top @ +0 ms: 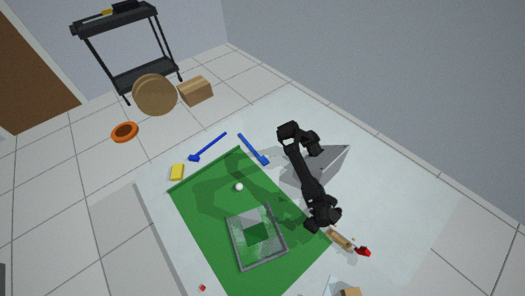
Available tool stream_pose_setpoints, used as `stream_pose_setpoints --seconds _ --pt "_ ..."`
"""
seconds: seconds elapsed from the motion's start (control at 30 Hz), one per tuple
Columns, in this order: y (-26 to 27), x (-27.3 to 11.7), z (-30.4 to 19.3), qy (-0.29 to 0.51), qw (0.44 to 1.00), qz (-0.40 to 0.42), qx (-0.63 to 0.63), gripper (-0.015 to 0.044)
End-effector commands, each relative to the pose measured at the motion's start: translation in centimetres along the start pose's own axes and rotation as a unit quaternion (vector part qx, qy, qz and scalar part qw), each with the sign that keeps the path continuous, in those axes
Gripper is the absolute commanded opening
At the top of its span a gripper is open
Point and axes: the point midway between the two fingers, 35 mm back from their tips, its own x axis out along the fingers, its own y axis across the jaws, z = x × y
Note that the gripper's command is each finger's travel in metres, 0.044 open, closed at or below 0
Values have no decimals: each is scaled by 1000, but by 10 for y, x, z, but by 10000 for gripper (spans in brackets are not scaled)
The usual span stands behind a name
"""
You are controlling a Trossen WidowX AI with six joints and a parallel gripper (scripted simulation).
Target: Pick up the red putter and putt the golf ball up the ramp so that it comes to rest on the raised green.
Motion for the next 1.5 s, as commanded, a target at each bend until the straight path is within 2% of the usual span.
stream_pose_setpoints --seconds 0.0,0.07,0.3,0.47,0.77,0.9,0.97,1.47 --pt "0 0 0 0 1000 0 0 99" --pt "0 0 0 0 1000 0 0 46" --pt "0 0 0 0 1000 0 0 0" --pt "-3 -19 7 -1 1000 0 0 0" --pt "0 -92 26 -2 1000 1 0 0" --pt "0 -97 27 -2 1000 1 0 0" --pt "-3 -93 23 -2 1000 -5 6 0" --pt "-32 -136 -63 7 974 -25 224 0"
